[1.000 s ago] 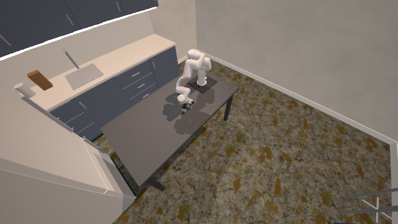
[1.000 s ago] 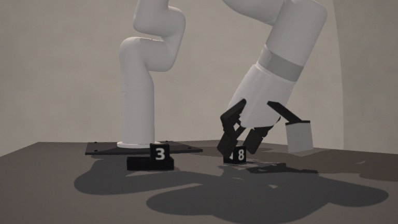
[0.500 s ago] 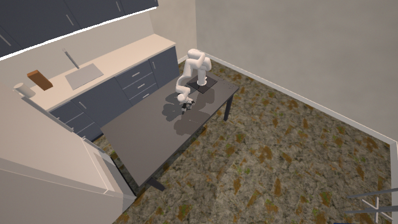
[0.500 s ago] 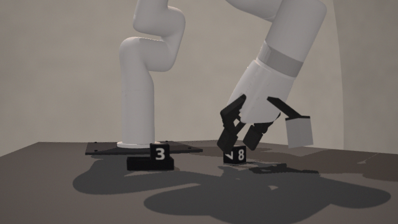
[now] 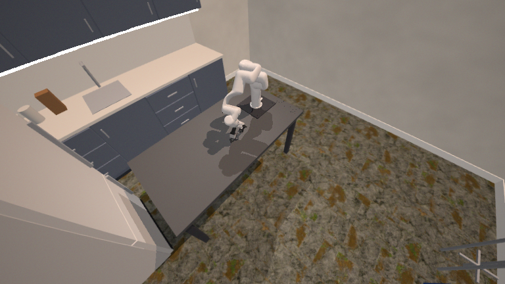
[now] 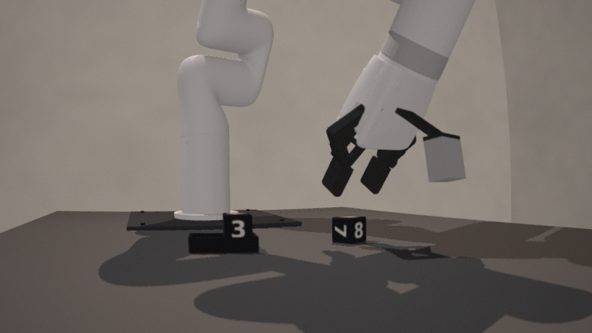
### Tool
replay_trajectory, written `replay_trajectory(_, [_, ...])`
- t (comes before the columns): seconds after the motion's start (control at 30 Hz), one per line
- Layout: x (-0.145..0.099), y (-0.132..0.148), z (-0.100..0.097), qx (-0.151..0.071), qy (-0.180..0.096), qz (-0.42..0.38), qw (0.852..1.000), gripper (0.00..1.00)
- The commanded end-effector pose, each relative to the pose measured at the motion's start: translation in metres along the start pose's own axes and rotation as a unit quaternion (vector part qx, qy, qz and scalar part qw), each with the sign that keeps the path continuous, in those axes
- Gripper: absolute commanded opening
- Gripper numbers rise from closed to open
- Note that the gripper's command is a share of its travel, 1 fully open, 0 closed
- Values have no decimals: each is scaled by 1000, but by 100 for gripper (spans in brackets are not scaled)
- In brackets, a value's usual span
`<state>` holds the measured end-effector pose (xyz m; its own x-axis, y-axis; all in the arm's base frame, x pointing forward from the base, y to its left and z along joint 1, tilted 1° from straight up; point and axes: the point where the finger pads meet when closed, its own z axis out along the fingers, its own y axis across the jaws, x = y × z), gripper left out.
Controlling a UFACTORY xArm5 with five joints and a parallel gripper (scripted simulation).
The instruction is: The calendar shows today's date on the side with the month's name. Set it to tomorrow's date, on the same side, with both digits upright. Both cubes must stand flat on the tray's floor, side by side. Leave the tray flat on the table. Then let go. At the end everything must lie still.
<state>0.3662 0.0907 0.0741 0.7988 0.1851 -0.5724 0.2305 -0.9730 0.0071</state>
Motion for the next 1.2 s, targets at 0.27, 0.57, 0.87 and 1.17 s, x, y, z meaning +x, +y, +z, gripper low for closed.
replay_trajectory(0.27, [-11,0,-18,0,2,0,1000,71])
replay_trajectory(0.57, [-13,0,-18,1,29,0,1000,71])
replay_trajectory(0.87, [-18,0,-17,2,138,-1,990,71])
replay_trajectory(1.17, [-19,1,-17,2,177,-1,984,71])
